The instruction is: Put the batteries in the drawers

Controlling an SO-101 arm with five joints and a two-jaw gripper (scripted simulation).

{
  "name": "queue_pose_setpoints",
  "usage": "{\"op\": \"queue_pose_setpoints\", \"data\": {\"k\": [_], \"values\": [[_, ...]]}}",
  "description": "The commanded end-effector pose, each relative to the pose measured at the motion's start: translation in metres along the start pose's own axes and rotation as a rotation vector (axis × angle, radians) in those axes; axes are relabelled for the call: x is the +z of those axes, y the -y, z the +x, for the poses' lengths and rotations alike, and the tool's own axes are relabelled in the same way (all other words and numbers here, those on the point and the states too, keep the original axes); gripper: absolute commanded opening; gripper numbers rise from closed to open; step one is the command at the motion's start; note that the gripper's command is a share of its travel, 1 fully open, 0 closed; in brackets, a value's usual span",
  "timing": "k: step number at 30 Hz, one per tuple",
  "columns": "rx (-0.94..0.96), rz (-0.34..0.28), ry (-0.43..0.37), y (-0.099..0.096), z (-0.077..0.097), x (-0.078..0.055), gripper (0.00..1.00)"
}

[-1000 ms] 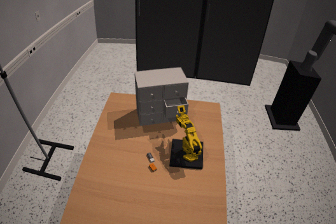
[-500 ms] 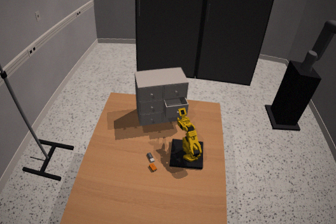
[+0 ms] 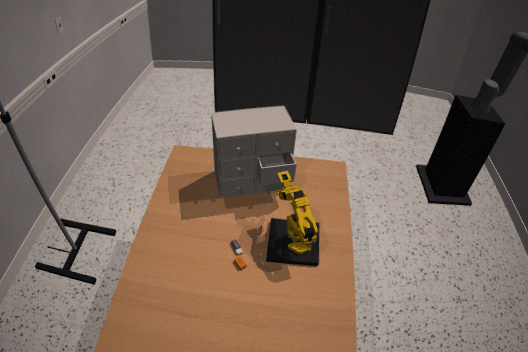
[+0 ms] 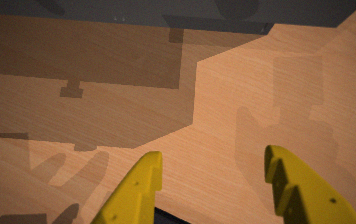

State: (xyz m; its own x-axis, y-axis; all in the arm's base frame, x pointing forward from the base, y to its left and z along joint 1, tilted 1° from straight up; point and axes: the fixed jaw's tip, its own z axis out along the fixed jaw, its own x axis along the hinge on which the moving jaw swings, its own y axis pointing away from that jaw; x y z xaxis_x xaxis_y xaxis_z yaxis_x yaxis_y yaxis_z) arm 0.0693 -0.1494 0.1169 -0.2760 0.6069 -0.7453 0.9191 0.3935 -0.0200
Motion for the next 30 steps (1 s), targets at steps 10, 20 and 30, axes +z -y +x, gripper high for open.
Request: {"op": "queue_pose_setpoints", "data": {"k": [10, 20, 30], "values": [[-0.017, -0.012, -0.329, 0.0, 0.018, -0.002, 0.21], [-0.017, -0.012, -0.329, 0.0, 0.018, -0.002, 0.21], [-0.006, 0.001, -0.01, 0.002, -0.039, -0.052, 0.24]]}}
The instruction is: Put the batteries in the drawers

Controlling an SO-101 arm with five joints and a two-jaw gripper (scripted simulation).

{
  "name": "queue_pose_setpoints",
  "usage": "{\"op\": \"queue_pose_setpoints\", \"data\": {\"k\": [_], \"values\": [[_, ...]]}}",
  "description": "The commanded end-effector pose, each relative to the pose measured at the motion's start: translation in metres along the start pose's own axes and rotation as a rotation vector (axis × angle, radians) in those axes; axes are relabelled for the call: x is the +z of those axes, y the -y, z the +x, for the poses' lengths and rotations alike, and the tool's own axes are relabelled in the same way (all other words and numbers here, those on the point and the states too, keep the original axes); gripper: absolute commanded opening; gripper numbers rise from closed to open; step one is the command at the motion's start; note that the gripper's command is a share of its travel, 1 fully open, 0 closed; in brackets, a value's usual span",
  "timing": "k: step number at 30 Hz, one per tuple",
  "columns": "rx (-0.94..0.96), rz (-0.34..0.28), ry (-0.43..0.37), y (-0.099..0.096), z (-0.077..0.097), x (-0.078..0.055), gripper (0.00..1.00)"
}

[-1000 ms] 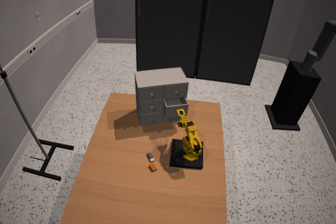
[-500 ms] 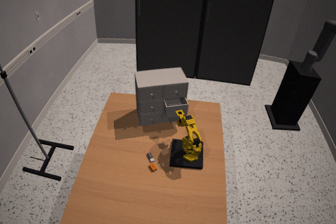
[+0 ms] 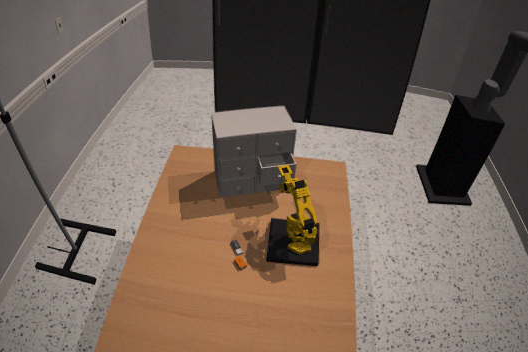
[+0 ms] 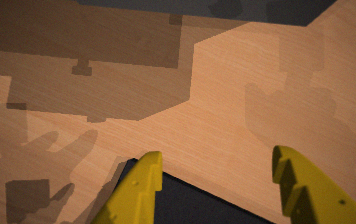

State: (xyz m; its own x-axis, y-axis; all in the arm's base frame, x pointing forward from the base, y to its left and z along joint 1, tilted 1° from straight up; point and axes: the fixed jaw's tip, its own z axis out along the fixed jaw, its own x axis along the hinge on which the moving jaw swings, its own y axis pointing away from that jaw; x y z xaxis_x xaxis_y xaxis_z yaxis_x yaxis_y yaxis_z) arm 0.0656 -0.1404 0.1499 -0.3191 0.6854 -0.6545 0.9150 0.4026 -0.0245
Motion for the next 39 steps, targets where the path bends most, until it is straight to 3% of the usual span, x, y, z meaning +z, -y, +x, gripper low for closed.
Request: {"op": "queue_pose_setpoints", "data": {"k": [1, 7, 9, 10, 26, 39], "values": [[0.005, 0.007, 0.157, 0.001, -0.022, -0.034, 0.24], [0.013, 0.016, 0.395, 0.002, -0.038, -0.086, 0.26], [0.013, 0.016, 0.395, 0.002, -0.038, -0.086, 0.26], [0.014, 0.017, 0.422, 0.002, -0.038, -0.092, 0.26], [0.014, 0.017, 0.422, 0.002, -0.038, -0.092, 0.3], [-0.244, -0.325, 0.427, -0.049, -0.03, -0.101, 0.3]]}}
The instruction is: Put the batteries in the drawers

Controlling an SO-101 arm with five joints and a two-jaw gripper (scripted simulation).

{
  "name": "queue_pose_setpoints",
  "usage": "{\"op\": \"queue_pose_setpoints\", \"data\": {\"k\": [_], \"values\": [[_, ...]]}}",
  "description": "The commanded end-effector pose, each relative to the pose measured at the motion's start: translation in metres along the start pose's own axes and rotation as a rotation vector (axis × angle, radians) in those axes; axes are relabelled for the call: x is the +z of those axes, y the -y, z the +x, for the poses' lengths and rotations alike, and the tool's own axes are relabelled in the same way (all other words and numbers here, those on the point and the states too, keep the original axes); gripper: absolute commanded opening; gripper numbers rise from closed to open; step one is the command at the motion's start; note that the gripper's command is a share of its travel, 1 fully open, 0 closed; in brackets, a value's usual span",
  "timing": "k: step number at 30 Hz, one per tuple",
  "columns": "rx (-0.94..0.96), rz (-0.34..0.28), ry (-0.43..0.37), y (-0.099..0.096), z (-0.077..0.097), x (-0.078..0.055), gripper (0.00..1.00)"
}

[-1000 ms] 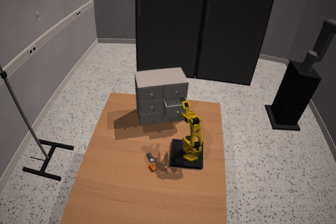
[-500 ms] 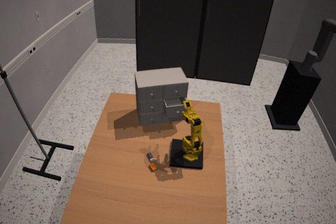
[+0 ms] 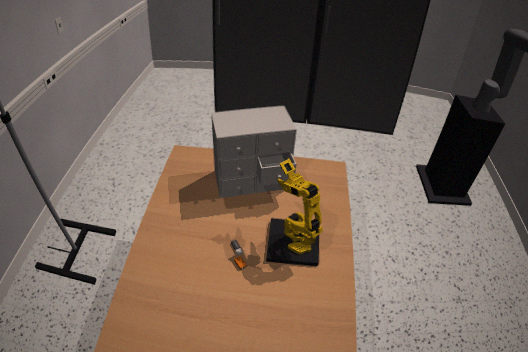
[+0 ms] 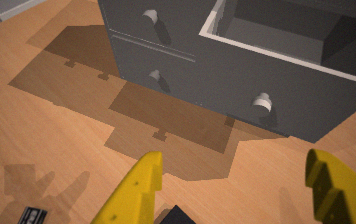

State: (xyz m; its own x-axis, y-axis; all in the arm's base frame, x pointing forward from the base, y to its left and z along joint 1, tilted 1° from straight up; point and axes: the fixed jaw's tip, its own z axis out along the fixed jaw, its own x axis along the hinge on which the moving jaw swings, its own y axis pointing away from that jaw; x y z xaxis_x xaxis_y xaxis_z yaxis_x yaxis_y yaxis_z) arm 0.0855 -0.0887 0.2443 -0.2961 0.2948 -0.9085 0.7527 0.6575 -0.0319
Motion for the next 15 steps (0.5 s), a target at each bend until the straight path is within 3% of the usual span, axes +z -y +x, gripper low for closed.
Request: {"op": "queue_pose_setpoints", "data": {"k": [1, 2, 4, 15], "values": [[-0.048, -0.124, 0.0, -0.017, 0.0, -0.001, 0.3], [-0.062, -0.154, 0.001, -0.021, 0.0, -0.002, 0.3], [-0.062, -0.154, 0.001, -0.021, 0.0, -0.002, 0.3], [-0.213, -0.481, 0.011, -0.062, 0.006, -0.018, 0.3]]}}
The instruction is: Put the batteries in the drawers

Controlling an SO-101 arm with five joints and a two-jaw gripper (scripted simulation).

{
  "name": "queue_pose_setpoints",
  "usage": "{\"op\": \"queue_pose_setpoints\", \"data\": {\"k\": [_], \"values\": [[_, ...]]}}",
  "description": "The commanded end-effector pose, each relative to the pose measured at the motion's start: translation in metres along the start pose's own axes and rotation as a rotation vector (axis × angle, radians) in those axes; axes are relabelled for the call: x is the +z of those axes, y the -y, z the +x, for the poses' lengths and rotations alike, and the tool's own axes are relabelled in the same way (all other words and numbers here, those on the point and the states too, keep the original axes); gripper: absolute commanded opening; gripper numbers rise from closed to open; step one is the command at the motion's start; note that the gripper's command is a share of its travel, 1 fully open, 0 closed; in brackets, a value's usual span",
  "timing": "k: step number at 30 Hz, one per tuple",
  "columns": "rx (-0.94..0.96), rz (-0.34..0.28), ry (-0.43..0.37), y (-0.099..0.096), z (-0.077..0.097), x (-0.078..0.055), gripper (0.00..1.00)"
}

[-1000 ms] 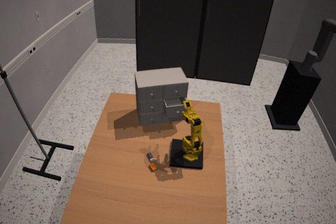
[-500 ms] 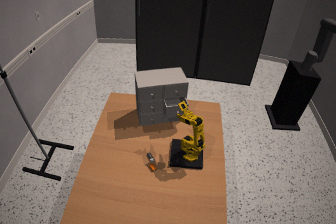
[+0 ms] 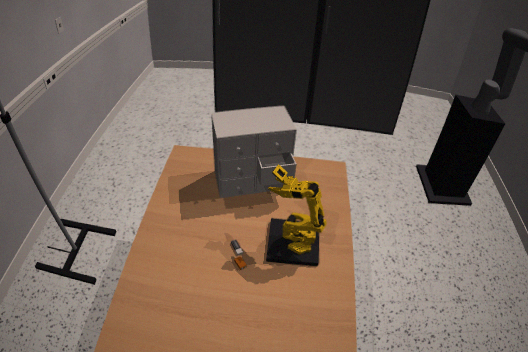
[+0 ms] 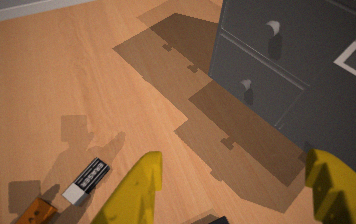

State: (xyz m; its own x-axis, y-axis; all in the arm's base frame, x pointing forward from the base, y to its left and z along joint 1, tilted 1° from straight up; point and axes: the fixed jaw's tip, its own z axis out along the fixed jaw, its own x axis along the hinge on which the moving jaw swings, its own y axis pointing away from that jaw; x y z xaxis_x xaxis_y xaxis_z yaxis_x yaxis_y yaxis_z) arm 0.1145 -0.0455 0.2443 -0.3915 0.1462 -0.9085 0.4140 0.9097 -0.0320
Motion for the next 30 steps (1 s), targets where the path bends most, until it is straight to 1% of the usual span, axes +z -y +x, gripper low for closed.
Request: {"op": "queue_pose_setpoints", "data": {"k": [1, 4, 6, 13, 21, 23, 29, 30], "values": [[-0.048, -0.124, 0.0, -0.017, 0.0, -0.001, 0.3], [-0.089, -0.213, 0.003, -0.028, 0.001, -0.004, 0.3], [-0.089, -0.213, 0.003, -0.028, 0.001, -0.004, 0.3], [-0.185, -0.421, 0.009, -0.055, 0.004, -0.014, 0.3], [-0.295, -0.659, 0.016, -0.08, 0.012, -0.032, 0.3], [-0.295, -0.659, 0.016, -0.08, 0.012, -0.032, 0.3], [-0.377, -0.837, 0.022, -0.096, 0.019, -0.05, 0.3], [-0.381, -0.845, 0.022, -0.097, 0.019, -0.05, 0.3]]}}
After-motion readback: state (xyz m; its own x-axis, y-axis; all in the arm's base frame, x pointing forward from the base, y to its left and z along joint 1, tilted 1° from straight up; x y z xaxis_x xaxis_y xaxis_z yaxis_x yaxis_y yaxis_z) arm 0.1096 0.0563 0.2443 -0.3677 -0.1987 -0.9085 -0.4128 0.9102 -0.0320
